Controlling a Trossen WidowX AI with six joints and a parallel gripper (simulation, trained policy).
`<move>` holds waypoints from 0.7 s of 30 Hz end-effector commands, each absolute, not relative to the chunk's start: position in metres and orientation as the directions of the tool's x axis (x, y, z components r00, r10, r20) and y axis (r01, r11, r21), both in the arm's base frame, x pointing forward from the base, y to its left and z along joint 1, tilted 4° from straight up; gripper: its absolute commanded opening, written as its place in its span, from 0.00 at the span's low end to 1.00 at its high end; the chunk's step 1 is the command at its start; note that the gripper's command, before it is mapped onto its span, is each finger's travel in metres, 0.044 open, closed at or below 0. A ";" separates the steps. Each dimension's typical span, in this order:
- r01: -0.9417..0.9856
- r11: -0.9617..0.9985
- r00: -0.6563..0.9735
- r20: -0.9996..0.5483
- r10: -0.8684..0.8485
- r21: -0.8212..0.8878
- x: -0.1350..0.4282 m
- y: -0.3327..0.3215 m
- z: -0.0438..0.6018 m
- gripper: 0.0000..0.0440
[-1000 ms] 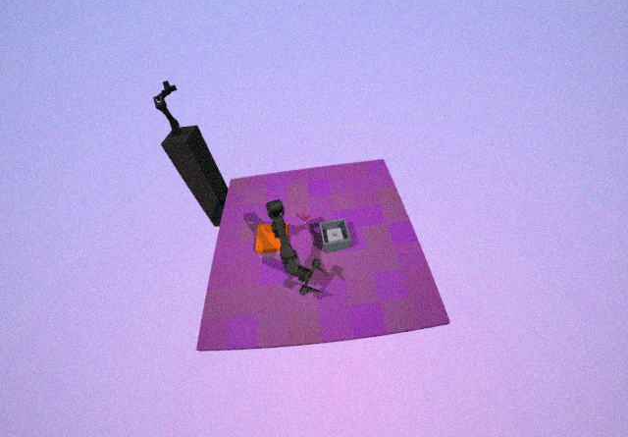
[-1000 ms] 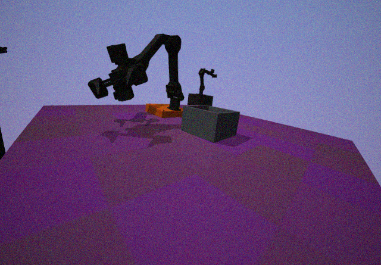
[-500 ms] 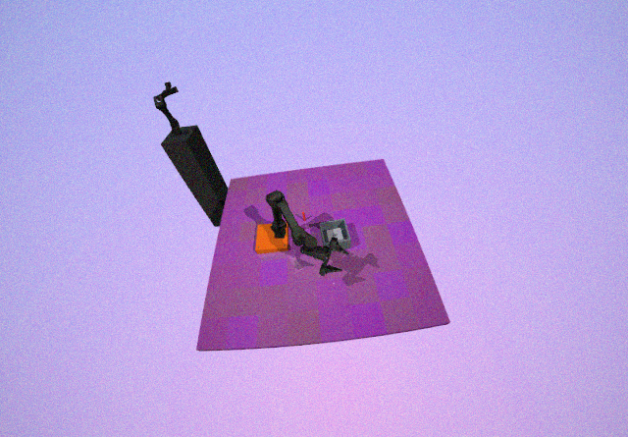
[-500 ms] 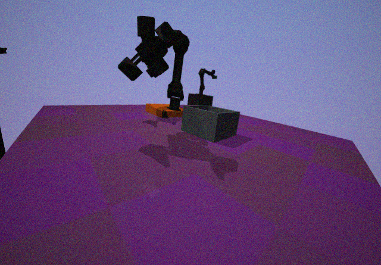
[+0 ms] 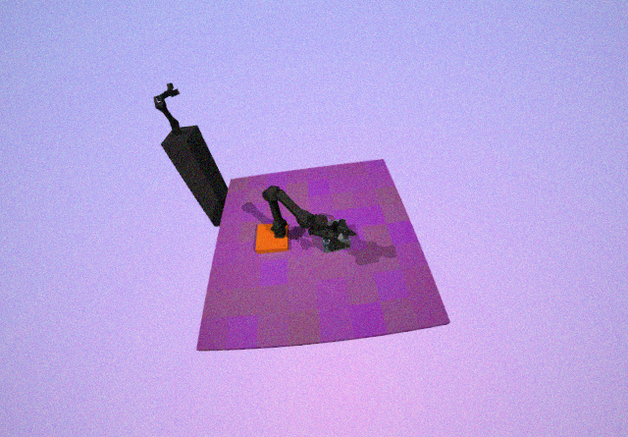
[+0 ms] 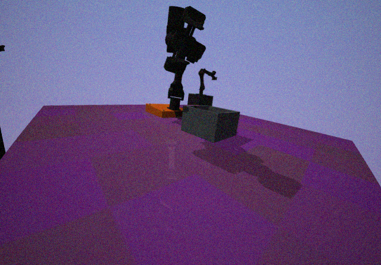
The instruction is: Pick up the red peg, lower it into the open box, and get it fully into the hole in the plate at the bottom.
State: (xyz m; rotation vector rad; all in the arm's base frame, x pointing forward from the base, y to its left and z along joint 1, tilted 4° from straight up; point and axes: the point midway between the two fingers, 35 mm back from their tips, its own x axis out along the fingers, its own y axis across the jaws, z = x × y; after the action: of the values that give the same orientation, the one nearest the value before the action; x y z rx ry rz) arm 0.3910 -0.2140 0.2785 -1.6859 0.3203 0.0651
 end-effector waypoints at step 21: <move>-0.294 0.626 0.918 -0.395 -0.025 -0.722 0.383 -0.072 0.290 0.95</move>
State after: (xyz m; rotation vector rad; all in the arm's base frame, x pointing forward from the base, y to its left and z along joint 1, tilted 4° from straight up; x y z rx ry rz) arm 0.3889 -0.0860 0.2890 -0.9693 0.3738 0.1532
